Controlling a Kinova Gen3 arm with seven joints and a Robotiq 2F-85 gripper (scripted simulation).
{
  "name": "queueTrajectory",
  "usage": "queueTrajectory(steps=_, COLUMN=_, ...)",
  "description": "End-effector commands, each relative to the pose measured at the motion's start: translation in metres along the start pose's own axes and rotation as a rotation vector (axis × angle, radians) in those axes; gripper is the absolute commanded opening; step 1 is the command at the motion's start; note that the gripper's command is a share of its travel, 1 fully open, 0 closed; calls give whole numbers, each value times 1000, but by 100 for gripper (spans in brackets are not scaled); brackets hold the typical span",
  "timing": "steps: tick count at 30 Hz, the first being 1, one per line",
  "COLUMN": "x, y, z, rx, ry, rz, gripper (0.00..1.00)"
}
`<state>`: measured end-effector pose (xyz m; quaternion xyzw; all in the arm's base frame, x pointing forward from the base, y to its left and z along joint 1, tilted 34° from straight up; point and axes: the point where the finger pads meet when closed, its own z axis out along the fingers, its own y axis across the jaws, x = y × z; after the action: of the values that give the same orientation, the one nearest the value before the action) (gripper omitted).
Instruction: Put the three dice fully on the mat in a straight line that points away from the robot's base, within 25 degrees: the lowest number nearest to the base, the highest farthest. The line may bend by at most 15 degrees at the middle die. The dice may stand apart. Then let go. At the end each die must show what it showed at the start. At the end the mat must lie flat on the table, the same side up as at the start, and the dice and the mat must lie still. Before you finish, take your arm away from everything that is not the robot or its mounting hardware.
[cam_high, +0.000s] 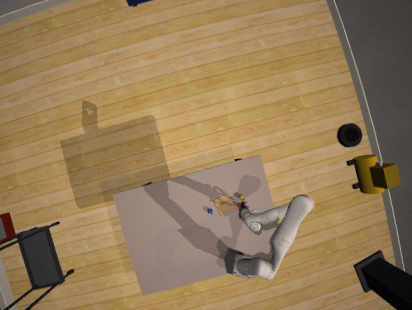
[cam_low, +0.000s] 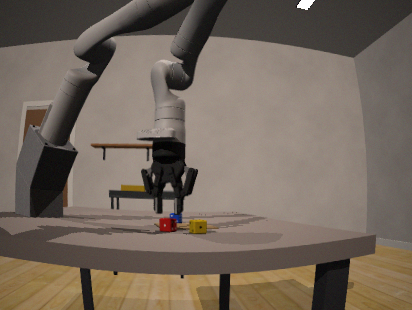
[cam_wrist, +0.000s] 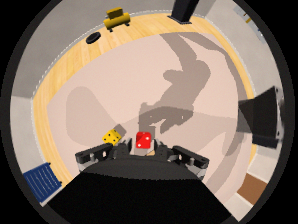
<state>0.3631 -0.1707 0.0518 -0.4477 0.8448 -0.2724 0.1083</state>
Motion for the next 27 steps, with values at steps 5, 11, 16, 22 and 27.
queueTrajectory(steps=5, x=1, y=-1, z=4, rx=3, ry=3, rz=4, gripper=46)
queueTrajectory(steps=11, x=1, y=-1, z=14, rx=3, ry=3, rz=4, gripper=46)
queueTrajectory(steps=16, x=1, y=-1, z=25, rx=3, ry=3, rz=4, gripper=46)
queueTrajectory(steps=22, x=1, y=-1, z=32, rx=3, ry=3, rz=4, gripper=46)
queueTrajectory(steps=27, x=1, y=-1, z=37, rx=3, ry=3, rz=4, gripper=46)
